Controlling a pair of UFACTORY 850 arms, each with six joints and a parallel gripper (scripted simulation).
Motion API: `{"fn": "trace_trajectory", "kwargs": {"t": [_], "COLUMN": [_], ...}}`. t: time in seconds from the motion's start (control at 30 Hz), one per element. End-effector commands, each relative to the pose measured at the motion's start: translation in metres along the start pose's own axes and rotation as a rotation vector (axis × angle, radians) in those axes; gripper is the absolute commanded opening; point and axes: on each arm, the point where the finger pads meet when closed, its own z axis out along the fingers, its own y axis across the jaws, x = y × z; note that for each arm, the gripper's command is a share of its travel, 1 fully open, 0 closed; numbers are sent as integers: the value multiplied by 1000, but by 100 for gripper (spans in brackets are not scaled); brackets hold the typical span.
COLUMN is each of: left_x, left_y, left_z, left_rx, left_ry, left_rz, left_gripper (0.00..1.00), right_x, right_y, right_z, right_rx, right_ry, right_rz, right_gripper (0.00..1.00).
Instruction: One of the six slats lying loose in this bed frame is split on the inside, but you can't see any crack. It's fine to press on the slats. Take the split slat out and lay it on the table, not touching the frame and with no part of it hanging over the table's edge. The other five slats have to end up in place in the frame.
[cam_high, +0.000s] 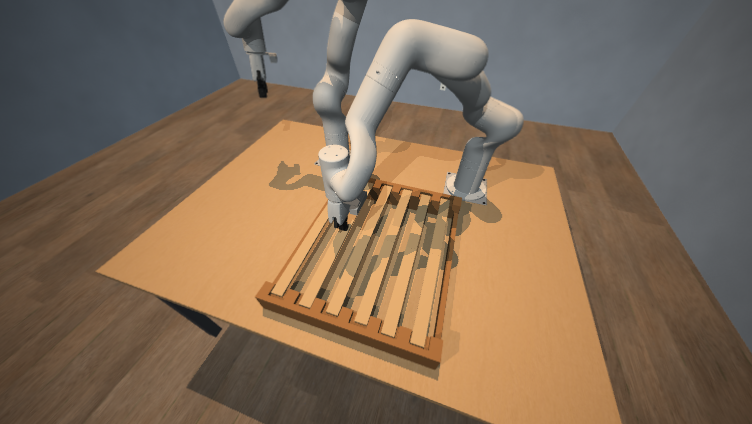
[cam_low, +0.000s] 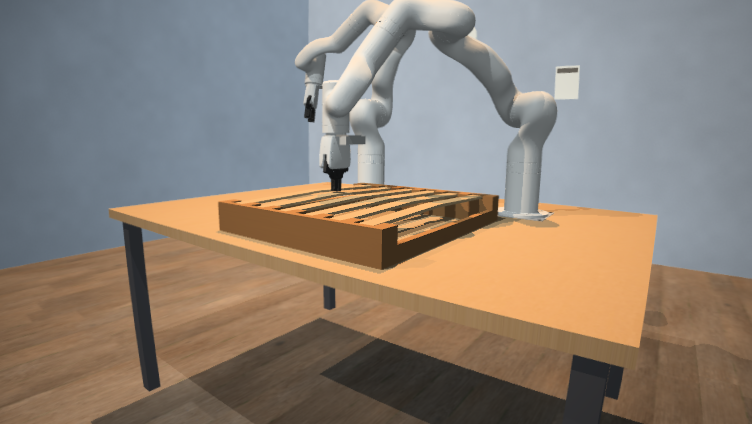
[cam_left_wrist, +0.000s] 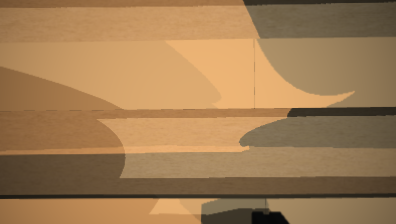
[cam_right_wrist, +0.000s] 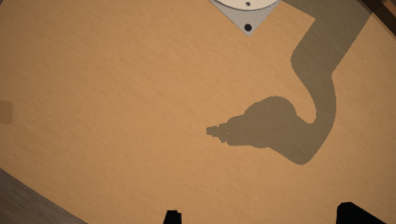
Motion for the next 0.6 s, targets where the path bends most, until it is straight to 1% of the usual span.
{"fn": "trace_trajectory", "kwargs": {"t": [0.0,0.57], "left_x": [0,0], "left_y": [1,0], "left_z": [0,2], "left_rx": [-1,-1], "left_ry": [-1,-1], "left_rz": [0,0], "left_gripper": [0,0], "right_x": [-1,-1], "right_y": [0,0], "right_z": [-1,-1], "right_rx": [1,1], "right_ry": [-2,-2], "right_rz": [0,0], "right_gripper": [100,100]}}
